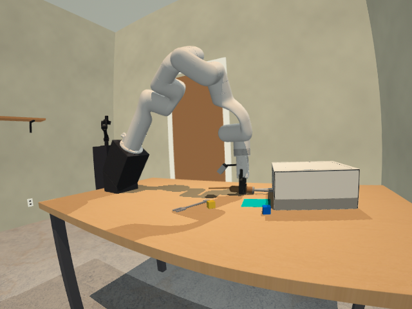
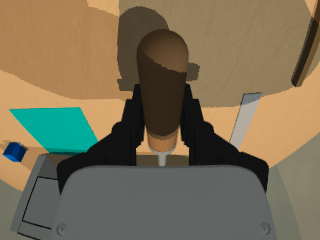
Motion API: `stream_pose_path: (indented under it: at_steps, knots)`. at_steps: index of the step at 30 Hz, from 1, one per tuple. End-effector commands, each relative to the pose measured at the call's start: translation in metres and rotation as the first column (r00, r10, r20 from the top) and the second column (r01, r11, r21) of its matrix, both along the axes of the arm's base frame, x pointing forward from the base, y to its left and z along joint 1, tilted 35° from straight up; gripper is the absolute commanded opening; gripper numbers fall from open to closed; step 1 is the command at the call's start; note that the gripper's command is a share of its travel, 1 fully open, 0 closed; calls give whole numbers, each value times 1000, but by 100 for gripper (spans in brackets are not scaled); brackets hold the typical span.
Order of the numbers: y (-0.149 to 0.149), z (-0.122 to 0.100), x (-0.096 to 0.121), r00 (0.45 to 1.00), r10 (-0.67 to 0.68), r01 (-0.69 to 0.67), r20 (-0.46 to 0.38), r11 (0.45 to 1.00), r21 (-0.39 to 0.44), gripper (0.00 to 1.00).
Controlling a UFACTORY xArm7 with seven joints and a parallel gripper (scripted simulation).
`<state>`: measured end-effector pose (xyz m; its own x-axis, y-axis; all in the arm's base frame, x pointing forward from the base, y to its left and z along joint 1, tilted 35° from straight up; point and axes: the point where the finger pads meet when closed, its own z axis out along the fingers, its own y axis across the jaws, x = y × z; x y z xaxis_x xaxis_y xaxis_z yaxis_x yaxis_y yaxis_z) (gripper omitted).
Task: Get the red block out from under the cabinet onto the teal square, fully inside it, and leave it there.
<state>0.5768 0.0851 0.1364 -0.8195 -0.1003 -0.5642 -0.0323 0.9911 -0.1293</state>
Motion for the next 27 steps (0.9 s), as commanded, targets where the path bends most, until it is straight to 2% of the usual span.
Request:
stream_pose_path:
  at_steps: [1,27]
  knots:
    - [2,7,8,1000,2,-2,1,1000,0,0]
    - [5,24,33,1000,2,-2,1,1000,0,0]
